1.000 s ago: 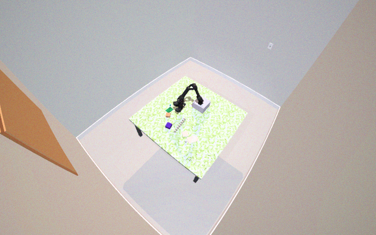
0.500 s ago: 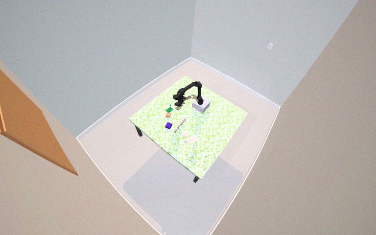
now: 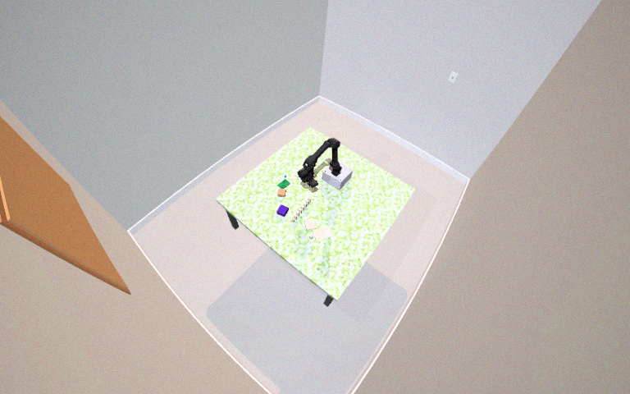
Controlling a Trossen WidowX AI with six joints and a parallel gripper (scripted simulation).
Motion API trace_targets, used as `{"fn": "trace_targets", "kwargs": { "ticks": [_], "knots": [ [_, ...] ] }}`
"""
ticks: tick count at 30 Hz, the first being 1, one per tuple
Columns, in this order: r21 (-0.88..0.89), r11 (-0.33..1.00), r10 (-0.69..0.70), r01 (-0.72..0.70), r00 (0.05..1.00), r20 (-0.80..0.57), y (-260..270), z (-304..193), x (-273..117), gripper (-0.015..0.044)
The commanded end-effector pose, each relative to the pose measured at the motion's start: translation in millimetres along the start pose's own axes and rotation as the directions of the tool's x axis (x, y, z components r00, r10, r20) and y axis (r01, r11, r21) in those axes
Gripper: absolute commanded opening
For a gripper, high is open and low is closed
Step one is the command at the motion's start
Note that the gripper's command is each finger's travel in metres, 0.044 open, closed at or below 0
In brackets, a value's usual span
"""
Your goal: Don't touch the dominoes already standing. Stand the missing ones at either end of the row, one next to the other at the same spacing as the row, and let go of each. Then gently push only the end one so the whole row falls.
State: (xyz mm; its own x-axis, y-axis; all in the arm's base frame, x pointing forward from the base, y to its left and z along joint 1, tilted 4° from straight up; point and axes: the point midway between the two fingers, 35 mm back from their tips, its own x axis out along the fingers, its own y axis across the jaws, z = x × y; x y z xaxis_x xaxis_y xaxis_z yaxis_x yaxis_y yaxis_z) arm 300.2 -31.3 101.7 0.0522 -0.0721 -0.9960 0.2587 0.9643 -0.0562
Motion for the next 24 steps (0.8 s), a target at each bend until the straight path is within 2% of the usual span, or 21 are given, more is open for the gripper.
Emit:
{"fn": "trace_targets", "kwargs": {
  "ticks": [1, 13, 24],
  "knots": [
    [-0.460, 0.888, -0.005, -0.001, 1.000, -0.010, 41.0, -15.2, 0.9, 0.0107],
    [-0.460, 0.888, -0.005, -0.001, 1.000, -0.010, 41.1, -14.9, 2.1, 0.0107],
    [-0.460, 0.888, -0.006, 0.001, 1.000, -0.010, 43.1, -8.7, 75.5, 0.0107]
  ]
}}
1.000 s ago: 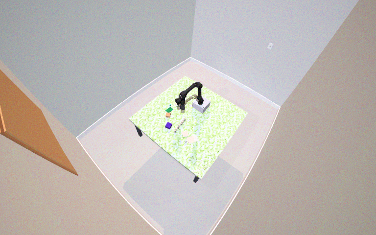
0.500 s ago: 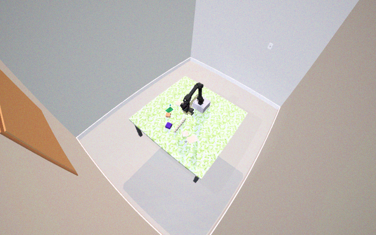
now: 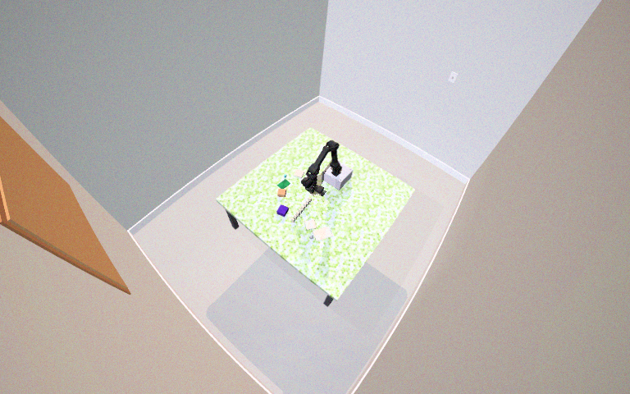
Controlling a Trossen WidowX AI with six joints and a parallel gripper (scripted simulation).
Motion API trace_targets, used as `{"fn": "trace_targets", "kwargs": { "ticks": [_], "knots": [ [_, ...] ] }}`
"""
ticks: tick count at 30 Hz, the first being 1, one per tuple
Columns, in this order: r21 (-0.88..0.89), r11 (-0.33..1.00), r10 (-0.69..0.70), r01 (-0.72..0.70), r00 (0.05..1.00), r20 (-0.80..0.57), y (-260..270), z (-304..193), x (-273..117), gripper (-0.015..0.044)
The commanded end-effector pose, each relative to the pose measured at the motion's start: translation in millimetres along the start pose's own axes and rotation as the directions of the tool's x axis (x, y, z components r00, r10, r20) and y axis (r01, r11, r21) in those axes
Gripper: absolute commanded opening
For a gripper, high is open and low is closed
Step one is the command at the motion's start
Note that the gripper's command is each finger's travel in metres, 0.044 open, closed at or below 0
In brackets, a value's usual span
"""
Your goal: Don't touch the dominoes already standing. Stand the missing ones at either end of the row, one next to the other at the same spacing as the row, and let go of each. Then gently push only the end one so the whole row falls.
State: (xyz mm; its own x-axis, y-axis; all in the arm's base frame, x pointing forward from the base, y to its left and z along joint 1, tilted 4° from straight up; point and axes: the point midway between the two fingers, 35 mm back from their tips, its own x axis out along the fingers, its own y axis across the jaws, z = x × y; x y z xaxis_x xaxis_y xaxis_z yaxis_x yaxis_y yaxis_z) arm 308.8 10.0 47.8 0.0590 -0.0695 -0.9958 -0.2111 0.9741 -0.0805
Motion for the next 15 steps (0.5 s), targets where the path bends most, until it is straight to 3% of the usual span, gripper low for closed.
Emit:
{"fn": "trace_targets", "kwargs": {
  "ticks": [1, 9, 15],
  "knots": [
    [-0.002, 1.000, -0.002, 0.002, 1.000, -0.020, -0.6, -4.1, 30.8, 0.0107],
    [-0.003, 1.000, -0.001, 0.001, 1.000, -0.019, 0.3, -12.0, 78.6, 0.0107],
    [-0.003, 1.000, -0.001, 0.001, 1.000, -0.019, 0.5, -13.0, 82.2, 0.0107]
  ]
}}
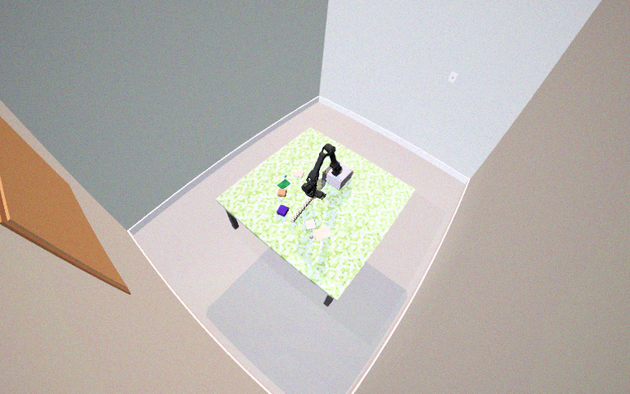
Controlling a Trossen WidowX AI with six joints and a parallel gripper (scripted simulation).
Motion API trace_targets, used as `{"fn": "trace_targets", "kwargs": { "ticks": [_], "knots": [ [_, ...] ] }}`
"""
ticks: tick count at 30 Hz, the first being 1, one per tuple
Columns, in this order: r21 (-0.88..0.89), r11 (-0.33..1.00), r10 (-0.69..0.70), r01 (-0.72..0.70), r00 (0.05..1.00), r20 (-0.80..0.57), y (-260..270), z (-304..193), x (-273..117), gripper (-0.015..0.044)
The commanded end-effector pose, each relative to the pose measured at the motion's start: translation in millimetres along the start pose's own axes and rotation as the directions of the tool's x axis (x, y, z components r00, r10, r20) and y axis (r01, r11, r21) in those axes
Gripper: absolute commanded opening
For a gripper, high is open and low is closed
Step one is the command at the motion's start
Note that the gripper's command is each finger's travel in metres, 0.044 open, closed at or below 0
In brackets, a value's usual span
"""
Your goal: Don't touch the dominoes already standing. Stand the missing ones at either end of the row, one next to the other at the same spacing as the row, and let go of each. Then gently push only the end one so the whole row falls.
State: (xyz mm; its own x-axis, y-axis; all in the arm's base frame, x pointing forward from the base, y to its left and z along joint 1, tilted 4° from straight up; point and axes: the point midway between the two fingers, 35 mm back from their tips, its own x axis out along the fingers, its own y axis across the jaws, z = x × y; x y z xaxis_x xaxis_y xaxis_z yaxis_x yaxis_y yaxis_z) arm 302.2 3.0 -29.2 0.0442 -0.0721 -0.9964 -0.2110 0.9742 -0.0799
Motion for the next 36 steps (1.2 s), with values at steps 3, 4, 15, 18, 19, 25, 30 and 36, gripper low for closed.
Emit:
{"fn": "trace_targets", "kwargs": {
  "ticks": [3, 4, 15, 18, 19, 25, 30, 36],
  "knots": [
    [-0.003, 1.000, -0.002, 0.002, 1.000, -0.004, -0.3, -1.6, 5.4, 0.0107],
    [-0.003, 1.000, -0.002, 0.002, 1.000, -0.004, -0.3, -1.6, 5.4, 0.0107],
    [-0.003, 1.000, -0.002, 0.002, 1.000, -0.004, -0.3, -1.6, 5.4, 0.0265],
    [-0.003, 1.000, -0.002, 0.002, 1.000, -0.004, -0.3, -1.6, 5.4, 0.0343],
    [-0.003, 1.000, -0.002, 0.002, 1.000, -0.004, -0.3, -1.6, 5.4, 0.0370],
    [-0.004, 1.000, -0.001, 0.001, 1.000, -0.003, -0.4, -0.6, 2.3, 0.0440],
    [-0.002, 1.000, 0.003, -0.003, 1.000, 0.007, -0.8, 8.2, -79.4, 0.0440],
    [0.000, 1.000, 0.001, -0.001, 1.000, 0.000, 0.2, 0.2, -127.1, 0.0440]
  ]
}}
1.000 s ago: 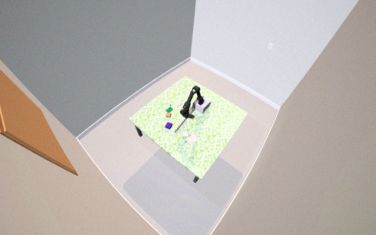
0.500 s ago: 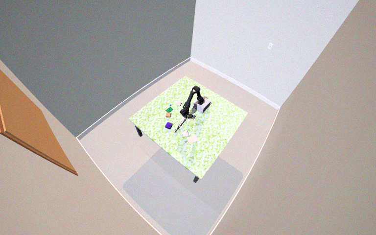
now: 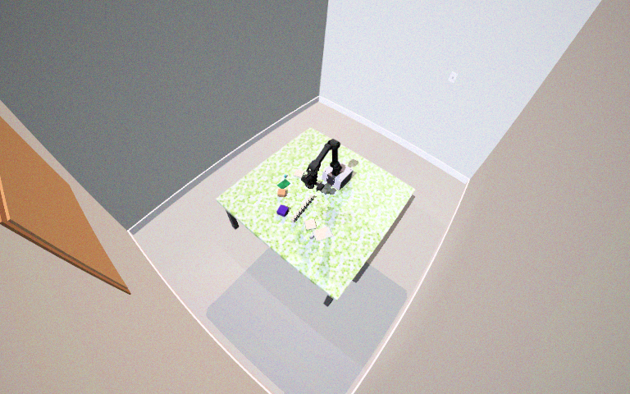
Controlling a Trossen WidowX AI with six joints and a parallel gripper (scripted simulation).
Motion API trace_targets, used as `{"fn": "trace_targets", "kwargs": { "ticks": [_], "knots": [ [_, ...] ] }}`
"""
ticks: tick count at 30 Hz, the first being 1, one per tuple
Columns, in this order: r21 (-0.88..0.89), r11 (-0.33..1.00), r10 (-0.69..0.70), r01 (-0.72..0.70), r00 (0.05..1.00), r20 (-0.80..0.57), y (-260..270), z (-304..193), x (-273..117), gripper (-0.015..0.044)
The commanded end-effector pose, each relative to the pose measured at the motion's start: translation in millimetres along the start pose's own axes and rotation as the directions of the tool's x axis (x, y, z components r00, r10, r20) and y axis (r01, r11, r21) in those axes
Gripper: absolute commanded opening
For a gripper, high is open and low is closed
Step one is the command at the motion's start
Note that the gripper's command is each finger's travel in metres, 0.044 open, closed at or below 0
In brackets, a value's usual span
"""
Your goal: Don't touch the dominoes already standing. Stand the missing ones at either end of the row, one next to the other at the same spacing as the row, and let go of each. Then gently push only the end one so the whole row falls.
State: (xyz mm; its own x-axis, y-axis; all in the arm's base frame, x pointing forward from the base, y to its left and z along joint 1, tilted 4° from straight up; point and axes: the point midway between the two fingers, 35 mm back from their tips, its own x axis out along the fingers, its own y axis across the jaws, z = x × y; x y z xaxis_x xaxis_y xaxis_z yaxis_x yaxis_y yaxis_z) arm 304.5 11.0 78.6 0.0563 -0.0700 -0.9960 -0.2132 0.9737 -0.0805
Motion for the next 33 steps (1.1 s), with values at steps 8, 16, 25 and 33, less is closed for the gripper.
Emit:
{"fn": "trace_targets", "kwargs": {
  "ticks": [8, 16, 25, 33],
  "knots": [
    [0.335, 0.942, 0.001, 0.004, 1.000, -0.013, 0.4, -14.0, -5.1, 0.0309],
    [0.905, 0.425, 0.000, 0.015, 1.000, -0.017, -1.1, -34.9, 27.0, 0.0099],
    [1.000, 0.001, -0.001, 0.019, 1.000, -0.019, -1.3, -48.4, 44.0, 0.0000],
    [1.000, 0.001, -0.001, 0.019, 1.000, -0.019, -1.3, -48.4, 44.0, 0.0000]
  ]
}}
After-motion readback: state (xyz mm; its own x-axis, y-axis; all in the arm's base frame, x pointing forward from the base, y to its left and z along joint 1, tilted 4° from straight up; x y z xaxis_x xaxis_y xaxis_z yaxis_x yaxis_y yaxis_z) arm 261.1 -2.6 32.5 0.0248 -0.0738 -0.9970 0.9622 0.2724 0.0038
